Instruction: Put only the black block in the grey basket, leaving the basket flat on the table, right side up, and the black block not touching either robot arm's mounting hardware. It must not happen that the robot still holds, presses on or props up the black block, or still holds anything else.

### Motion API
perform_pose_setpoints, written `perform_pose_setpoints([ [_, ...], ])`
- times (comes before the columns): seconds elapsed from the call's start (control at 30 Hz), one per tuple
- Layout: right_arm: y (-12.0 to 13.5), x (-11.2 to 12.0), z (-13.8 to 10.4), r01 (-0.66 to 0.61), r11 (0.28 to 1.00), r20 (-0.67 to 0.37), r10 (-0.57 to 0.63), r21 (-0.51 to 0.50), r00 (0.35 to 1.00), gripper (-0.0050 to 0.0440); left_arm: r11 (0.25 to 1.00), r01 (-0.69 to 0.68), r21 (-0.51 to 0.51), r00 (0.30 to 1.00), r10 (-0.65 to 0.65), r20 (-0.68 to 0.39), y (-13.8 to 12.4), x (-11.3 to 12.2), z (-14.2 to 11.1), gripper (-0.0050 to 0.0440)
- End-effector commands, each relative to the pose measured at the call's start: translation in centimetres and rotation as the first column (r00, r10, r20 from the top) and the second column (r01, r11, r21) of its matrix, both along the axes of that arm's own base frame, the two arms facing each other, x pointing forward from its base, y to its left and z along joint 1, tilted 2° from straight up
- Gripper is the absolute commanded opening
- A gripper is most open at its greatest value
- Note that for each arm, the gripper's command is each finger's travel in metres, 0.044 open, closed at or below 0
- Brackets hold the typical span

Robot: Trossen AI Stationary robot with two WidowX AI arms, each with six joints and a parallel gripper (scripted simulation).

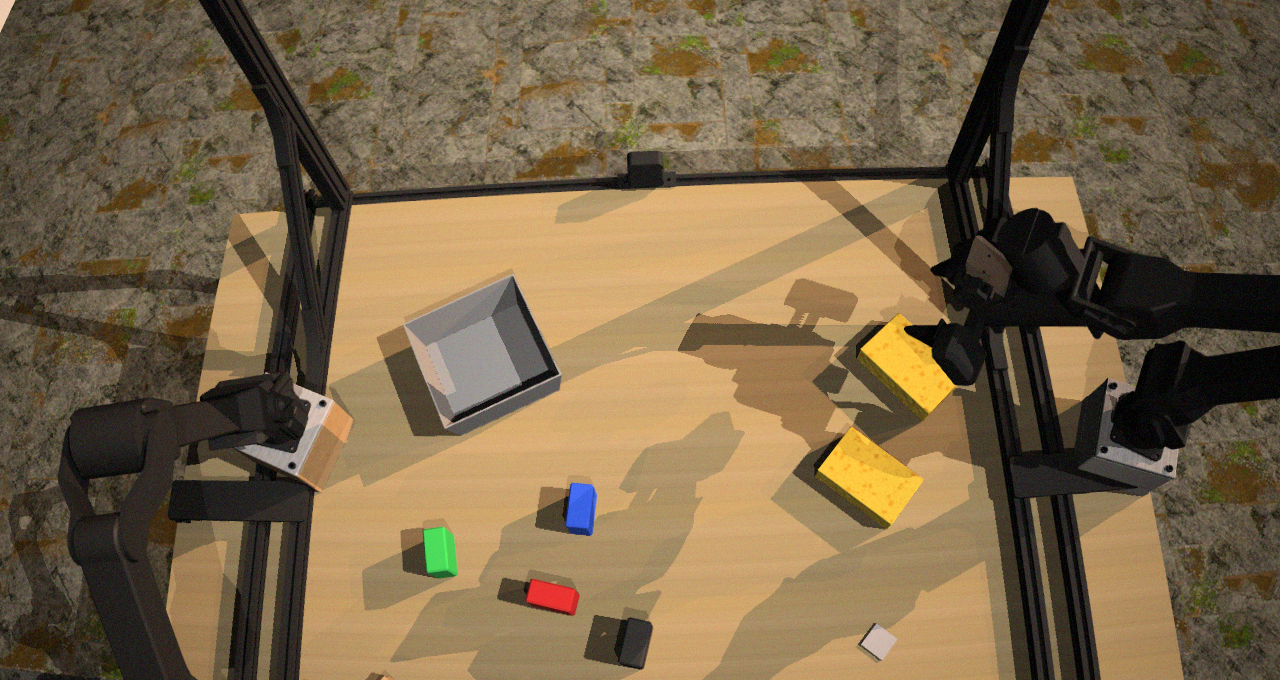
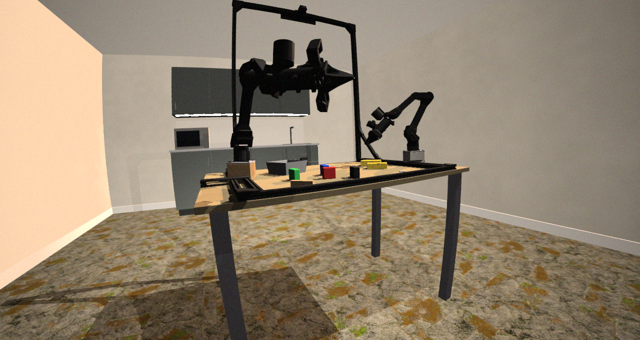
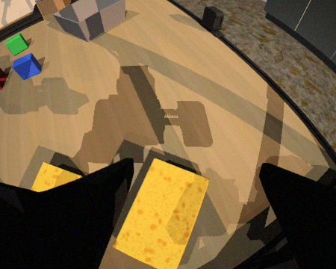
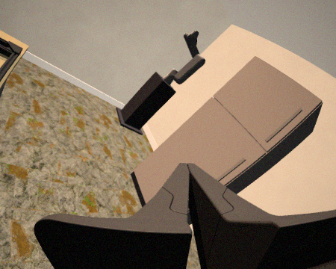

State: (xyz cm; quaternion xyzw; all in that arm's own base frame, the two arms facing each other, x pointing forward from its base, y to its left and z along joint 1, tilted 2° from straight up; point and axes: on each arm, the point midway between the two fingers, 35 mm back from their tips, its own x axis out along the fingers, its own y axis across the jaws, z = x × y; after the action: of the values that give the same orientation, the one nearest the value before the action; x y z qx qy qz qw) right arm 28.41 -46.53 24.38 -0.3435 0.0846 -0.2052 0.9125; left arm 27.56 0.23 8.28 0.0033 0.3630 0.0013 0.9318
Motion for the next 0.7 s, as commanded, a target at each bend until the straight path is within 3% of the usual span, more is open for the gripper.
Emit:
perform_pose_setpoints([
  [0.0, 0.0, 0.0, 0.0, 0.0, 1.0, 0.0, 0.0, 0.0, 1.0, 0.0, 1.0, 0.0, 0.0, 1.0, 0.0, 0.0, 0.0, 0.0, 0.0, 0.04],
  [0.53, 0.0, 0.0, 0.0, 0.0, 1.0, 0.0, 0.0, 0.0, 1.0, 0.0, 1.0, 0.0, 0.0, 1.0, 0.0, 0.0, 0.0, 0.0, 0.0, 0.04],
  [0.67, 0.04, 0.06, -0.02, -0.001, 1.0, 0.0, 0.001, 0.0, 1.0, 0.0096, 1.0, 0.0, 0.0, 1.0, 0.0, 0.0, 0.02, 0.0, 0.0, 0.04],
])
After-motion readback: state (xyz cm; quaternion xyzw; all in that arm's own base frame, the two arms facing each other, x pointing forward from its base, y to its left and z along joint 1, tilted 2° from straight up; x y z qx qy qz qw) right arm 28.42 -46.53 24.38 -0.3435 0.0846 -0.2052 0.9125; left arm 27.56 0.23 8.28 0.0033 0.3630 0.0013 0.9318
